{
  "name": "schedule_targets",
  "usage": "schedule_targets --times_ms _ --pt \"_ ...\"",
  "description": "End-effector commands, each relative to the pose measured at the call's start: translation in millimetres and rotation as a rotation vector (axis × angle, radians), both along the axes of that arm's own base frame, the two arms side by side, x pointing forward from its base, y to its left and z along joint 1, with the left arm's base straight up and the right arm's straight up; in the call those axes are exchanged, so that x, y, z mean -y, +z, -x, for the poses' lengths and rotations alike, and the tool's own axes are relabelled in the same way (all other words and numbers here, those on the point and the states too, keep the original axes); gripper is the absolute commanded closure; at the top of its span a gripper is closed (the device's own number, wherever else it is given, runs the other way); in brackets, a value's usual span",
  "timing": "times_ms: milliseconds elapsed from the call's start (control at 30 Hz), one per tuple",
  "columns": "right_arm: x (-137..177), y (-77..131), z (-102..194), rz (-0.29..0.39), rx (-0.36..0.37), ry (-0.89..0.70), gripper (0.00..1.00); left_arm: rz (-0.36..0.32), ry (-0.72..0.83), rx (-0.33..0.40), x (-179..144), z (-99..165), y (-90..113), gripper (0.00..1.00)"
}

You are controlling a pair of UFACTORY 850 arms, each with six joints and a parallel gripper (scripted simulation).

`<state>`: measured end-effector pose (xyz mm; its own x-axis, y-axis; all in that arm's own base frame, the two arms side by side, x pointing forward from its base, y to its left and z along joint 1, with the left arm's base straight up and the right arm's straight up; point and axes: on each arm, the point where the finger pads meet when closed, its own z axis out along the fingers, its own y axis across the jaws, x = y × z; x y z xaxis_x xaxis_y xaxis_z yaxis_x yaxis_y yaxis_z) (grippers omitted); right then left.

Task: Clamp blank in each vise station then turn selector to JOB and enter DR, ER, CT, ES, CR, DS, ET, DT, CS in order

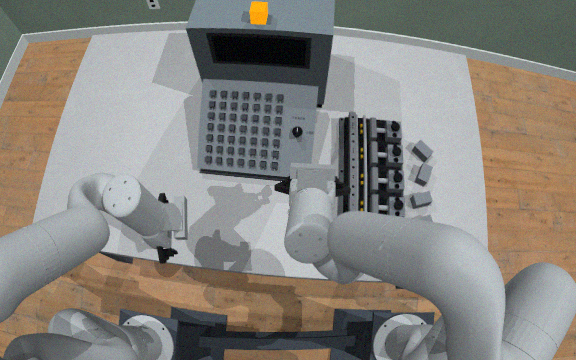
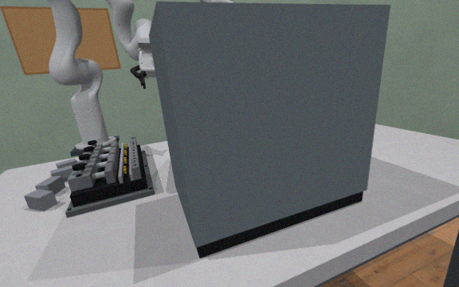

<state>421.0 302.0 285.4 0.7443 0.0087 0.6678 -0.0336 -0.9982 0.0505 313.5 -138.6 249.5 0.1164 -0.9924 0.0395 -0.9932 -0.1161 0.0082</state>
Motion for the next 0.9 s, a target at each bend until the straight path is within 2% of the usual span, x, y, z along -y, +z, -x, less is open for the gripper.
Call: schedule_targets --times_ms 0,567,633,767,867 --pt "0 1 0 -0.001 0.001 0.0 0.0 0.001 0.0 0.002 0 -1 1 0.0" --pt "0 1 0 -0.001 0.001 0.0 0.0 0.001 0.0 0.002 0 -1 1 0.0" --pt "0 1 0 -0.001 0.001 0.0 0.0 0.001 0.0 0.002 0 -1 15 0.0" --pt "0 1 0 -0.001 0.001 0.0 0.0 0.001 0.0 0.002 0 -1 68 0.0" --pt "0 1 0 -0.001 0.001 0.0 0.0 0.001 0.0 0.002 0 -1 74 0.0"
